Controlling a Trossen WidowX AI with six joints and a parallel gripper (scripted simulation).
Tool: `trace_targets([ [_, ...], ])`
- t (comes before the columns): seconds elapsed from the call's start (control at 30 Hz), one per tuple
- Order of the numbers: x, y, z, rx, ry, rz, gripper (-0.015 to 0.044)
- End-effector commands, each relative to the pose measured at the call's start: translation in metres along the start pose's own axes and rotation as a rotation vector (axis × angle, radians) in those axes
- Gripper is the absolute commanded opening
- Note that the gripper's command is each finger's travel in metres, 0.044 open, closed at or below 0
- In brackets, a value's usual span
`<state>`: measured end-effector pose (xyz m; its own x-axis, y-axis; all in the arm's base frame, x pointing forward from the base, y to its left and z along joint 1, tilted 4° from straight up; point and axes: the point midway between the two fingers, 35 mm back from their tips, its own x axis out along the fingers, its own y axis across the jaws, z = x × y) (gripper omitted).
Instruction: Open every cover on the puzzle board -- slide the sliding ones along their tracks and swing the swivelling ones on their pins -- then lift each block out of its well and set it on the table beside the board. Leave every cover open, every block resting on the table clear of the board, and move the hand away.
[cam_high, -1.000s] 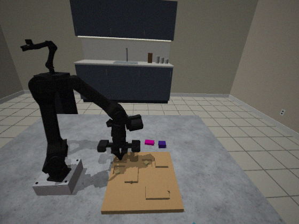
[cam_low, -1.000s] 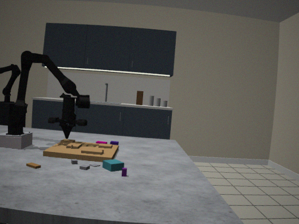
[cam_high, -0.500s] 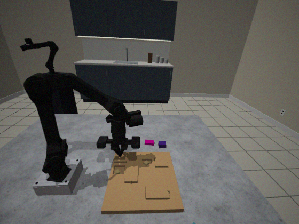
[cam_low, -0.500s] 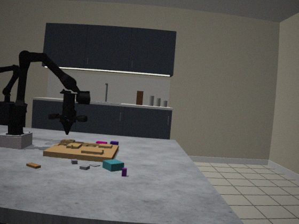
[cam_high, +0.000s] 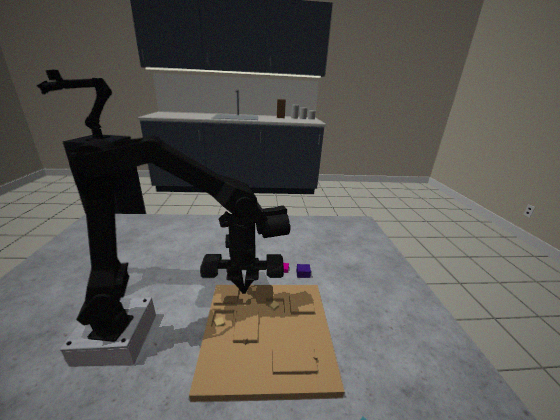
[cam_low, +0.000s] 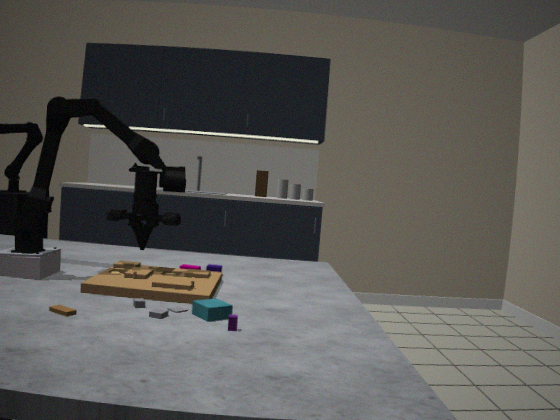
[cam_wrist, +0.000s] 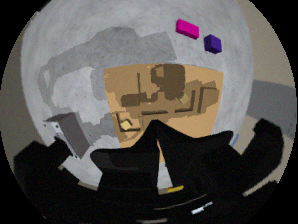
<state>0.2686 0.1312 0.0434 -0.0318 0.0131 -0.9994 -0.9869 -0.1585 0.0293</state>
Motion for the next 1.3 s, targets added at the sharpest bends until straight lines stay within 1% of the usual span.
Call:
trace_targets([
  [0.0, -0.002, -0.021, -0.011, 0.000, 0.004, 0.004, 0.0000],
  [0.2, -0.004, -0.044, -0.024, 0.001, 0.003, 0.003, 0.0000],
  [0.93, -0.004, -0.044, -0.024, 0.001, 0.003, 0.003, 0.0000],
  [1.27, 0.004, -0.045, -0.024, 0.001, 0.003, 0.003, 0.0000],
])
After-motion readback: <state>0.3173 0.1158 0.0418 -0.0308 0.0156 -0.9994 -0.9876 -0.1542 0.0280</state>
